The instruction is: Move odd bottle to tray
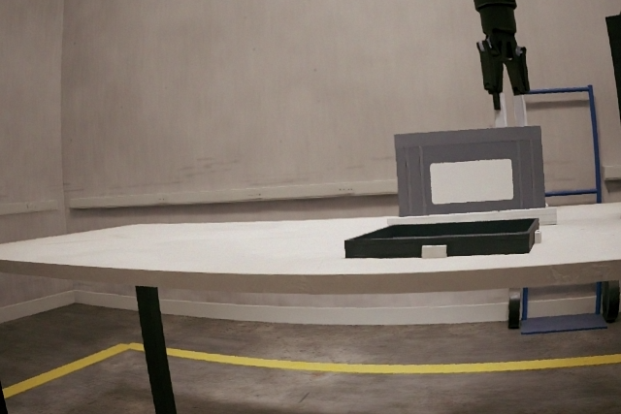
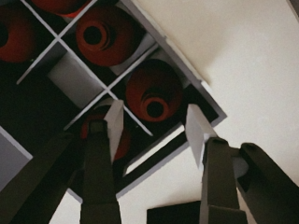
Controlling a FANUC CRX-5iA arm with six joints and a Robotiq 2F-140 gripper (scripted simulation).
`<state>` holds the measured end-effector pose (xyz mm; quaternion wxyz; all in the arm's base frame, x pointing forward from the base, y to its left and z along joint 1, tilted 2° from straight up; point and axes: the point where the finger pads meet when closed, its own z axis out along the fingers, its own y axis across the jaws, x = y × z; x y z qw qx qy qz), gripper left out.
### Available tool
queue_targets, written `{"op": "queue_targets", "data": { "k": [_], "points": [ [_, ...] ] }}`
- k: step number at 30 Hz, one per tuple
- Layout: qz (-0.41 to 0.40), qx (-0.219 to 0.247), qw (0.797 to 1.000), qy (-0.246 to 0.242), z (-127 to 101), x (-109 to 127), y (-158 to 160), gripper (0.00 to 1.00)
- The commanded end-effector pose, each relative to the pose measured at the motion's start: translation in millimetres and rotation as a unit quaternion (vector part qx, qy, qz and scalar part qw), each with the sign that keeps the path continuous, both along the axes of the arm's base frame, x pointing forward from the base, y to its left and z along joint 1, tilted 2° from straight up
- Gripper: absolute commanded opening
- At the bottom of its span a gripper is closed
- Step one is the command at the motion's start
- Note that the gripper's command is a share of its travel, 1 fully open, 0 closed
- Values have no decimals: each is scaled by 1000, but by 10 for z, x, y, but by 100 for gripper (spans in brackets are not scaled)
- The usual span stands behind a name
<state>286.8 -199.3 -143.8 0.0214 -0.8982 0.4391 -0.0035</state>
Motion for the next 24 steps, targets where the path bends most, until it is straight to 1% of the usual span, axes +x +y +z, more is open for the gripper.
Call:
{"op": "queue_targets", "data": {
  "k": [1, 12, 24],
  "points": [
    [0, 0, 1000, 0, 1, 5, -3, 44],
    [0, 0, 1000, 0, -40, 6, -2, 44],
    [0, 0, 1000, 0, -166, 10, 3, 44]
  ]
}}
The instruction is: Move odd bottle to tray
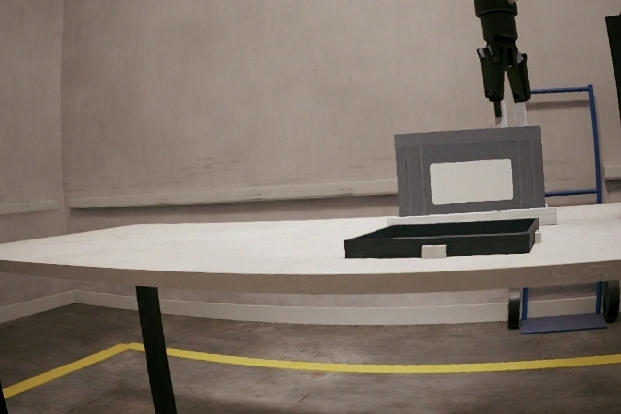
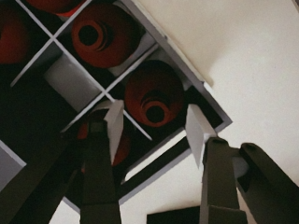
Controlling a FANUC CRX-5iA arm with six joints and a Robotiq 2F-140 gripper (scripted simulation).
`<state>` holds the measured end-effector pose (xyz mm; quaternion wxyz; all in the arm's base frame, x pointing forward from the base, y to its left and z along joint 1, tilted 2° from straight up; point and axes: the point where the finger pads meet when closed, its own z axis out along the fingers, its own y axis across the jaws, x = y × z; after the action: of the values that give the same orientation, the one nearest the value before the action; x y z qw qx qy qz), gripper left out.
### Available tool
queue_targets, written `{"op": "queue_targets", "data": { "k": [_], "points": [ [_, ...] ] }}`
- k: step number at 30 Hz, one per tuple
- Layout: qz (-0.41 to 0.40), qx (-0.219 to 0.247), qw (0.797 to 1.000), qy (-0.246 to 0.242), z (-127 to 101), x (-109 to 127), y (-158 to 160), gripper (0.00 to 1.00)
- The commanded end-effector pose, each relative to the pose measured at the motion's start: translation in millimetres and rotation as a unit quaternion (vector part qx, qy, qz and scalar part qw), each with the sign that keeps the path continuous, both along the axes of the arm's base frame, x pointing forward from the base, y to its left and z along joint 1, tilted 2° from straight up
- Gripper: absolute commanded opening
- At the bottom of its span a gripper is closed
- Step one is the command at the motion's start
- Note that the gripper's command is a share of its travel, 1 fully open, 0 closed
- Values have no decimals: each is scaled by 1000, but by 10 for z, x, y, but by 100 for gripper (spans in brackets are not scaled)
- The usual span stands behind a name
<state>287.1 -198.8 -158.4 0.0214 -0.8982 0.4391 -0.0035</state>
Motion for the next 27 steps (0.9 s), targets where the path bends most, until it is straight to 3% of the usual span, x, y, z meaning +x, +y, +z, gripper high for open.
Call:
{"op": "queue_targets", "data": {
  "k": [1, 27],
  "points": [
    [0, 0, 1000, -1, -33, 6, -2, 44],
    [0, 0, 1000, -1, -247, 12, 6, 44]
  ]
}}
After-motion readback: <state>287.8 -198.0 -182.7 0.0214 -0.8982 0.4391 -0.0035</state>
